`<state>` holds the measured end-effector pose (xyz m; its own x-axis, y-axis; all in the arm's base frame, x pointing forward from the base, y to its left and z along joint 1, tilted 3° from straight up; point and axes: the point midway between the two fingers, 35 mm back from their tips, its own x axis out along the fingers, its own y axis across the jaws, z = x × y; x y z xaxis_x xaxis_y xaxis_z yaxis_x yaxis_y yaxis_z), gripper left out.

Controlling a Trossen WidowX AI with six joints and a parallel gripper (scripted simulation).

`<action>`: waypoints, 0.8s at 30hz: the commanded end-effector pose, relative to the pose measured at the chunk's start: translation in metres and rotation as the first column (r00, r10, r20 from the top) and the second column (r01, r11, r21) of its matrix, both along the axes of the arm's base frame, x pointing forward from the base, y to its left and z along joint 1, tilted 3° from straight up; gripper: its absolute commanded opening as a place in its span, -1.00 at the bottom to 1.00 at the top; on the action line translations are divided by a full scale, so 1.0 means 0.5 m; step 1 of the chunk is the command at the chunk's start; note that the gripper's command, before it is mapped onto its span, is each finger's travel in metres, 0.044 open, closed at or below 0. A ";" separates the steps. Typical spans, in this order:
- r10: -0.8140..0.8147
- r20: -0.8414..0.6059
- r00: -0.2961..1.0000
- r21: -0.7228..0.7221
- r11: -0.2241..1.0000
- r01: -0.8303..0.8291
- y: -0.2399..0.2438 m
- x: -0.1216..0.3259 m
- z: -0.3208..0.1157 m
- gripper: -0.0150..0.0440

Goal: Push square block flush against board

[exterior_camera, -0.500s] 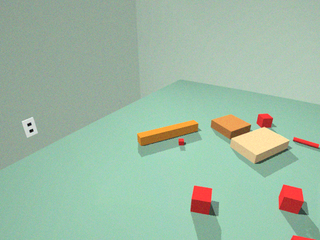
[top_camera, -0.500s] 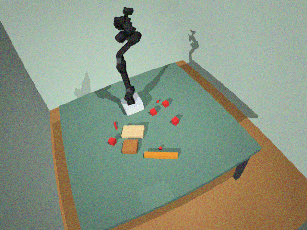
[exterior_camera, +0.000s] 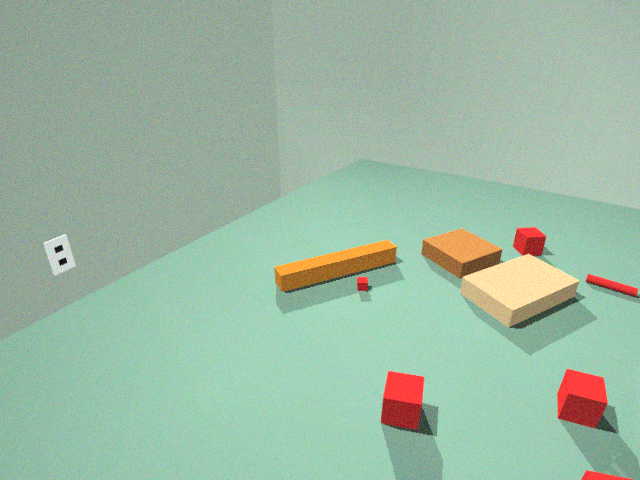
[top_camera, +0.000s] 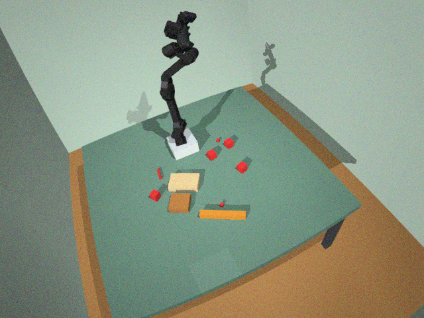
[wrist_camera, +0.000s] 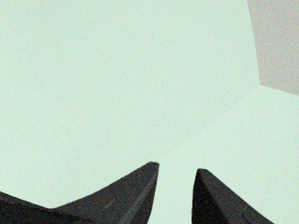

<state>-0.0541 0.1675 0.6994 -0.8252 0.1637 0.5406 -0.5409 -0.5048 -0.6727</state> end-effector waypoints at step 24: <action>-0.291 -0.367 0.884 -0.392 0.910 0.137 0.152 0.276 -0.018 -0.49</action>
